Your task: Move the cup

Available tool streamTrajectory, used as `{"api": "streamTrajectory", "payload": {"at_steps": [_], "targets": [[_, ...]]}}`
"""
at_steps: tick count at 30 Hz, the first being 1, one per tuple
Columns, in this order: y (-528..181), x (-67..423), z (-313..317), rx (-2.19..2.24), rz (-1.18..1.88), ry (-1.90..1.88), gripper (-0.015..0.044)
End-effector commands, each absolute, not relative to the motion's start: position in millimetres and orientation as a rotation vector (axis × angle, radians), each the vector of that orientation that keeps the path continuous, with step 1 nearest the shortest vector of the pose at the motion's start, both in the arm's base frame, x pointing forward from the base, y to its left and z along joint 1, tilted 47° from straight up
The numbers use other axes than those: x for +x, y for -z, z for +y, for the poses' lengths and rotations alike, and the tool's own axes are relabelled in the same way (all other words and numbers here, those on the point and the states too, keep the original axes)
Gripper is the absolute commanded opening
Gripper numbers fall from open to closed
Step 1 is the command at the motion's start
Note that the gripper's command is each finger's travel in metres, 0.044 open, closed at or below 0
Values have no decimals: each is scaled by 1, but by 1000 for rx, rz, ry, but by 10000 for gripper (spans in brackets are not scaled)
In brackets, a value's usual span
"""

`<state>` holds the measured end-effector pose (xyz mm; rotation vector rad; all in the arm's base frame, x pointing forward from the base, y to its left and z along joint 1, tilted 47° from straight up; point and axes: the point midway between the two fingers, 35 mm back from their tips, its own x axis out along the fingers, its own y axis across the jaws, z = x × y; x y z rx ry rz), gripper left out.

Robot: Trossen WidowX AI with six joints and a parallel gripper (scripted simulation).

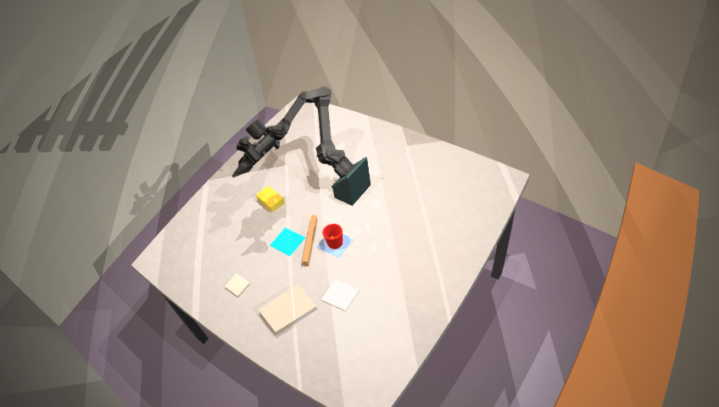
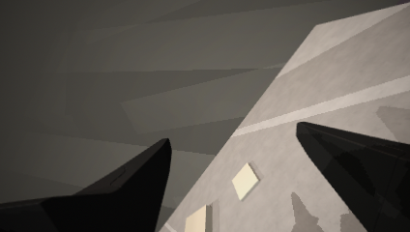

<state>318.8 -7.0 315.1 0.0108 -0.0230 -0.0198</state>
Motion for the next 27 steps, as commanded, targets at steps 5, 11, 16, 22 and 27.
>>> {"api": "streamTrajectory", "payload": {"at_steps": [5,11,16,22,27], "targets": [[-255,347,17,227,246,22,269],[-149,358,64,464,680,170,148],[-71,334,96,514,952,409,148],[-2,286,116,411,1093,762,148],[34,245,116,235,1034,1035,148]]}}
